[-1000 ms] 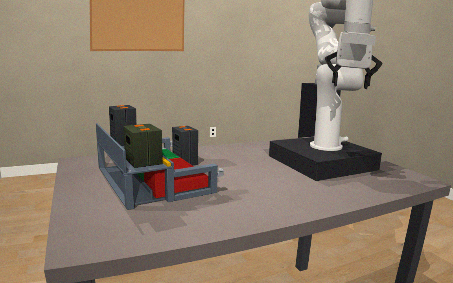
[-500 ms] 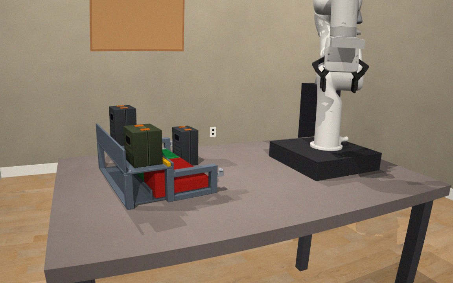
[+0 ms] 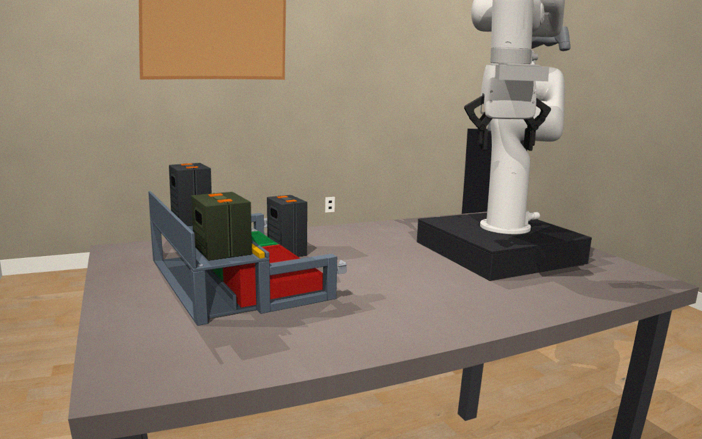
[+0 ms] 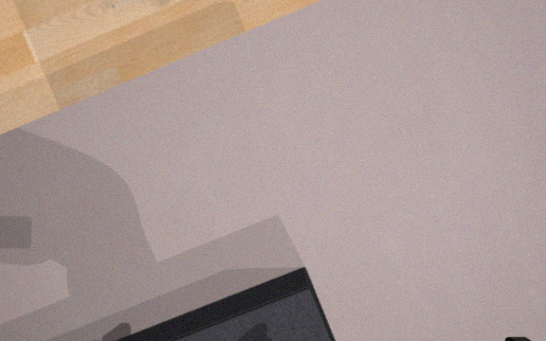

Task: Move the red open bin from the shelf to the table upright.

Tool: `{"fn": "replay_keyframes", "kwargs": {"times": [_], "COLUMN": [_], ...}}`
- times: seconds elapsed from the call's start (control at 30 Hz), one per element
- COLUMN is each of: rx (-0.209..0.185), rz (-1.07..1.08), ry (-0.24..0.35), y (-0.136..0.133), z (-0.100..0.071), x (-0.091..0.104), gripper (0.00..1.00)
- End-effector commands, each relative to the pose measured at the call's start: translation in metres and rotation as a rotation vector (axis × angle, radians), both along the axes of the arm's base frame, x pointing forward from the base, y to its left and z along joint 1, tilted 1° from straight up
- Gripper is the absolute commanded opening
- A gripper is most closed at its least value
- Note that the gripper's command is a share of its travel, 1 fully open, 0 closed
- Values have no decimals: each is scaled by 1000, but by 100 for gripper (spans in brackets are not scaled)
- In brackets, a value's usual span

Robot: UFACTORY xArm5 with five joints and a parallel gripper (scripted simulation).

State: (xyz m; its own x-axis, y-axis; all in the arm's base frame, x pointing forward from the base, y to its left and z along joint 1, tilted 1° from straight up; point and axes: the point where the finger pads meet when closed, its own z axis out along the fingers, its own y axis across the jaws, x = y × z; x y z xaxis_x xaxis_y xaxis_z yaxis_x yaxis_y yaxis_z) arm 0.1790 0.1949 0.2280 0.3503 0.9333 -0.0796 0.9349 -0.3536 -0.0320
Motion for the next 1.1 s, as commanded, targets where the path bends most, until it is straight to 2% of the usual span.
{"fn": "replay_keyframes", "kwargs": {"times": [0.0,0.07,1.07], "rx": [-28,-28,36], "rz": [51,51,355], "ry": [-50,-50,-46], "y": [-3,-3,-32], "z": [-4,-4,-36], "x": [12,12,84], "gripper": [100,100,100]}}
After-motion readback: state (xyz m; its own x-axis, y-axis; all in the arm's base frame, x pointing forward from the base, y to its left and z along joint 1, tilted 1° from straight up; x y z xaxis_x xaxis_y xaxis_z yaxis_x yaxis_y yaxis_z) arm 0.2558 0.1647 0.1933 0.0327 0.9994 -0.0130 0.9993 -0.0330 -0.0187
